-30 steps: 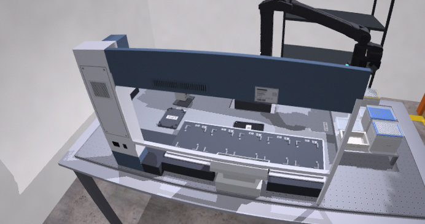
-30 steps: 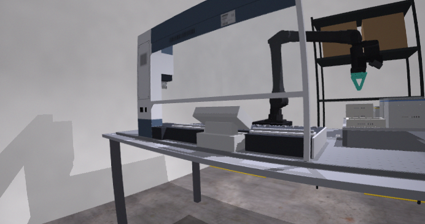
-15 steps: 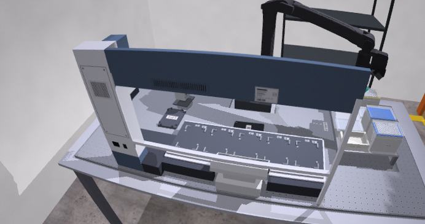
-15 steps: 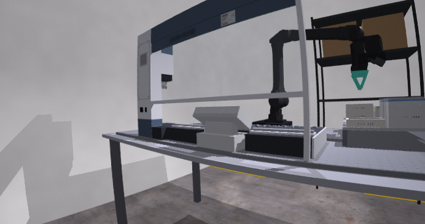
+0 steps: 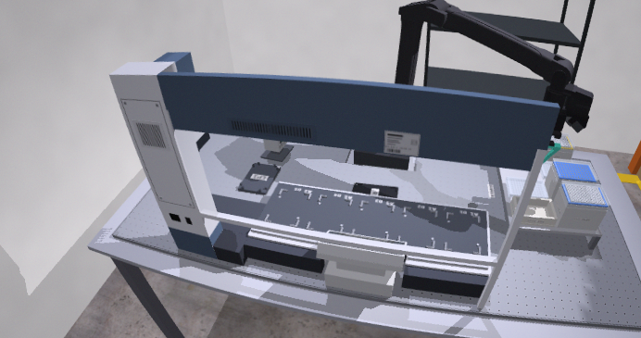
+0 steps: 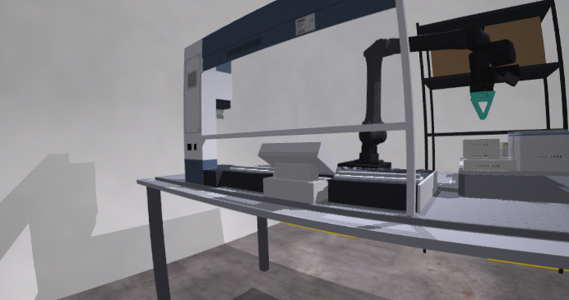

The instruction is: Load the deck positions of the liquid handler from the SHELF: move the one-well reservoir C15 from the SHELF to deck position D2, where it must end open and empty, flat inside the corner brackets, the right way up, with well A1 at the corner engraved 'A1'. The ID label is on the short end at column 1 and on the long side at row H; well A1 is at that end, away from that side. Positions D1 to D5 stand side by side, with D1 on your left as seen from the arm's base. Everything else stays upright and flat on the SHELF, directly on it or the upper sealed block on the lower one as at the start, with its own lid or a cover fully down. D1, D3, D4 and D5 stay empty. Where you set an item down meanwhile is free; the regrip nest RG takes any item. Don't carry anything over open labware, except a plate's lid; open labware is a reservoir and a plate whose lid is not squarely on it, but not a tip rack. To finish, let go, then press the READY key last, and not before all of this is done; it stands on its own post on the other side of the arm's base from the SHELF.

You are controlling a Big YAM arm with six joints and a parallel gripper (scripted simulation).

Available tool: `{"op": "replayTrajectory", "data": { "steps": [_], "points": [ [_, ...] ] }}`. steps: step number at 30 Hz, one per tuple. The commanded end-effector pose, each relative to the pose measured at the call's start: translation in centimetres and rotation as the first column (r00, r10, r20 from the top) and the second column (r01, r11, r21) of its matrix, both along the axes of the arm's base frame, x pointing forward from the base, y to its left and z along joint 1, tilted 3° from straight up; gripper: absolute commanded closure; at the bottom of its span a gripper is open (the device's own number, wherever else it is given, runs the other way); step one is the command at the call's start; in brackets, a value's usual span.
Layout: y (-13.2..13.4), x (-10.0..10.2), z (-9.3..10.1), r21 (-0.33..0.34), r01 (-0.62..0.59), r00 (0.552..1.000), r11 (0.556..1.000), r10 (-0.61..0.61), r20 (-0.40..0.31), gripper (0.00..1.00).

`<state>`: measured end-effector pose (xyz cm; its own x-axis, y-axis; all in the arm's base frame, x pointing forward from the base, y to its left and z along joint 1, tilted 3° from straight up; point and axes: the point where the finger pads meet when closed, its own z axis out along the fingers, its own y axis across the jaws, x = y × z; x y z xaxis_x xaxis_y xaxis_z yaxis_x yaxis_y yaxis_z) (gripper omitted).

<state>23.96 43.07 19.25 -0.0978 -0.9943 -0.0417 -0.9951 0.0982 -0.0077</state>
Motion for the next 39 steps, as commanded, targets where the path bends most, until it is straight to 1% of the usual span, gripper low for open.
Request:
{"op": "replayTrajectory", "data": {
  "steps": [1,31,32,34,39],
  "points": [
    [1.0,0.3,2.4,0.048,-0.033,0.999,0.998,0.032,0.027,0.0],
    [1.0,0.3,2.4,0.048,-0.033,0.999,0.998,0.032,0.027,0.0],
    [1.4,1.7,2.6,0.047,-0.033,0.999,0.998,0.032,0.026,0.0],
    [1.4,1.7,2.6,0.047,-0.033,0.999,0.998,0.032,0.026,0.0],
    [1.1,4.2,2.6,0.046,-0.033,0.999,0.998,0.032,0.027,0.0]
  ]
}}
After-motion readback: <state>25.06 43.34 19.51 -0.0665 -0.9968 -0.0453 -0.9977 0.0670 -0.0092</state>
